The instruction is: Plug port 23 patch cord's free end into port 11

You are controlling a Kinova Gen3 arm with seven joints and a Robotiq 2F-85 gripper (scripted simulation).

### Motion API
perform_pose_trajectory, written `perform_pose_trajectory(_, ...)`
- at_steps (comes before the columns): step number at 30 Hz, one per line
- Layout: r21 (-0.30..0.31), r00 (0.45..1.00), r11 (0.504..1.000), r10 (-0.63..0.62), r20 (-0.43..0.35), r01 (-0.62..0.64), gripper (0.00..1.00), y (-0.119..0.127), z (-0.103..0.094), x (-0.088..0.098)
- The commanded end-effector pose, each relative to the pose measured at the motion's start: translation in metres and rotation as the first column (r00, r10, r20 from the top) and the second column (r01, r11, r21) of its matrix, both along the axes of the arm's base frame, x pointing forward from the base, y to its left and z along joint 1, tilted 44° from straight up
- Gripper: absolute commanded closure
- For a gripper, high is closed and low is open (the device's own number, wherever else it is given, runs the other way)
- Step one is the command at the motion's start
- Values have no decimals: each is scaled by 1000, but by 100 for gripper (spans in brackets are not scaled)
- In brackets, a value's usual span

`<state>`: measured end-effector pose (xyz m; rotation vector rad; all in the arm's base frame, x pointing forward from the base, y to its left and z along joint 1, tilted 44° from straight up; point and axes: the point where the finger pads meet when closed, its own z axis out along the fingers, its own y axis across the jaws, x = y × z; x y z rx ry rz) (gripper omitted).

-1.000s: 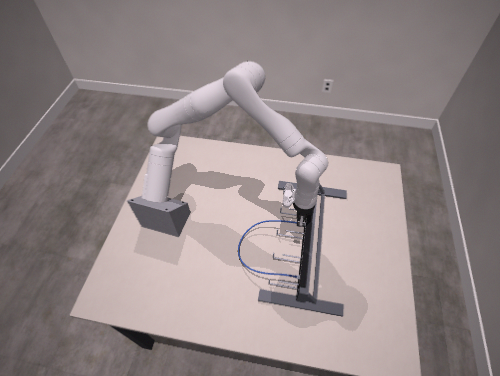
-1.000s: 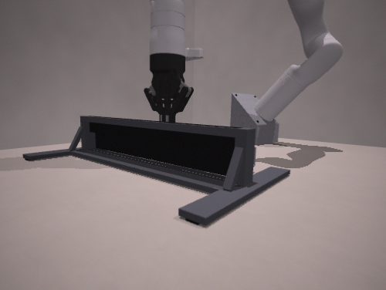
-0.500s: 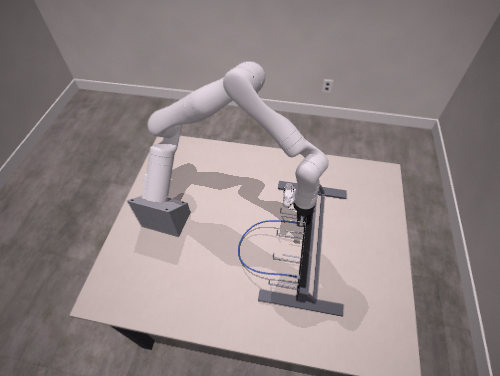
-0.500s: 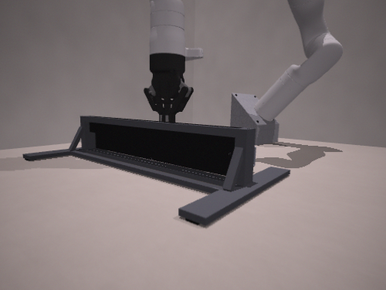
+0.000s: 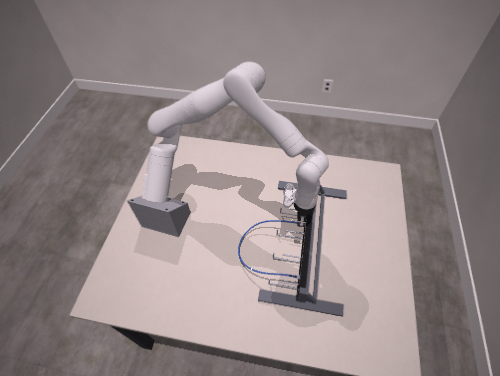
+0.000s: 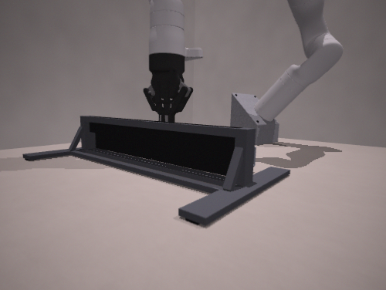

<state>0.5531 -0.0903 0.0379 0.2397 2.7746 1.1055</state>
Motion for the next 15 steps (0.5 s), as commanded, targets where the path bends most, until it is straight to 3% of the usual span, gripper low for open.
perform_pose_trajectory(1,-1,1000,1000,-2,1,2,100,-1,1,0)
perform_pose_trajectory(15,-1,1000,1000,-2,1,2,100,-2,1,2)
